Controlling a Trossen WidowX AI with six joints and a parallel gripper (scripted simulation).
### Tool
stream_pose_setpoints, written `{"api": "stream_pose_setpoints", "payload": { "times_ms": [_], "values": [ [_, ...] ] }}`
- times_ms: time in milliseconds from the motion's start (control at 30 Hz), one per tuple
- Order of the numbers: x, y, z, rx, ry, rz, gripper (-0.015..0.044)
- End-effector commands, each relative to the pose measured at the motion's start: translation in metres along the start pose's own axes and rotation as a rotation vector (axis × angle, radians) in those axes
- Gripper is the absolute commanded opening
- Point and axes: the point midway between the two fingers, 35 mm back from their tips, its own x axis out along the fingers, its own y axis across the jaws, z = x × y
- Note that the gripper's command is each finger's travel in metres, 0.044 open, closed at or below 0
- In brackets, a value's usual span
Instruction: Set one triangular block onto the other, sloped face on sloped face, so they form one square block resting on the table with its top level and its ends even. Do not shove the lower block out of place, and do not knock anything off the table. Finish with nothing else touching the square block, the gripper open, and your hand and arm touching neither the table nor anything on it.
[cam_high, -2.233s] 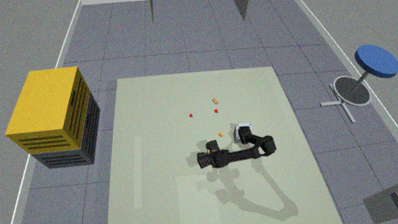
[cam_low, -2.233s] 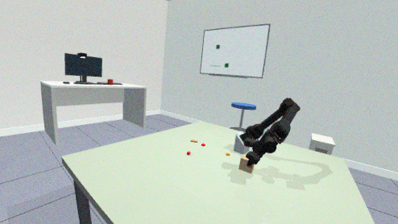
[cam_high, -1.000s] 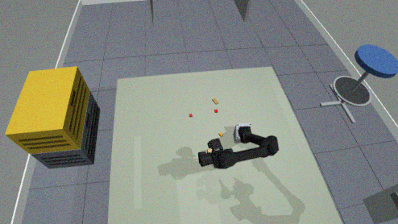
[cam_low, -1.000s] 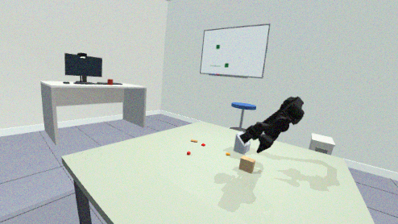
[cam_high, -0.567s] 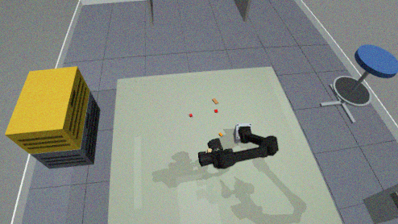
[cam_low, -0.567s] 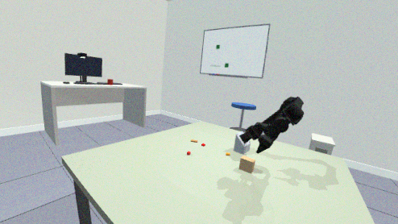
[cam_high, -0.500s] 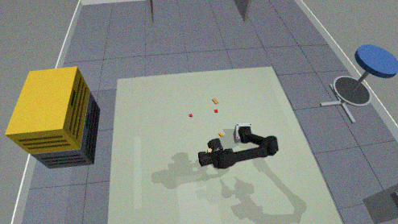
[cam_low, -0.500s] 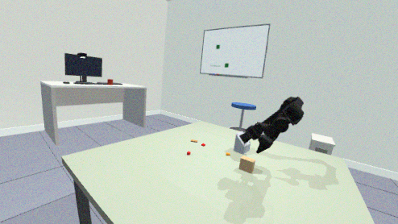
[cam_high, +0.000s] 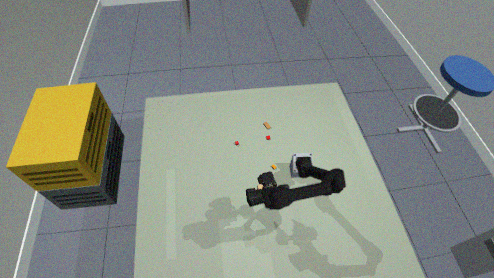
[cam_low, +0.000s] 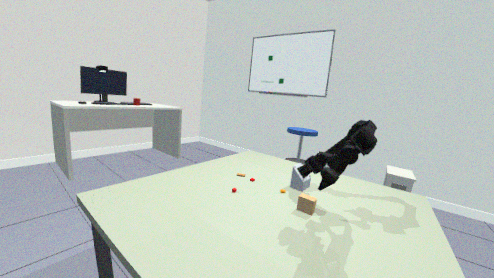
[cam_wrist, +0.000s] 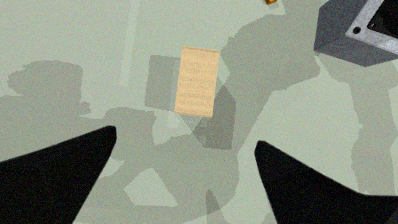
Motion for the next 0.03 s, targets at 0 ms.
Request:
{"api": "stream_pose_setpoints", "payload": {
  "times_ms": [0],
  "values": [
    [-0.0002,0.0007,0.0001,0.003,-0.001,0.003,0.044]
  ]
}}
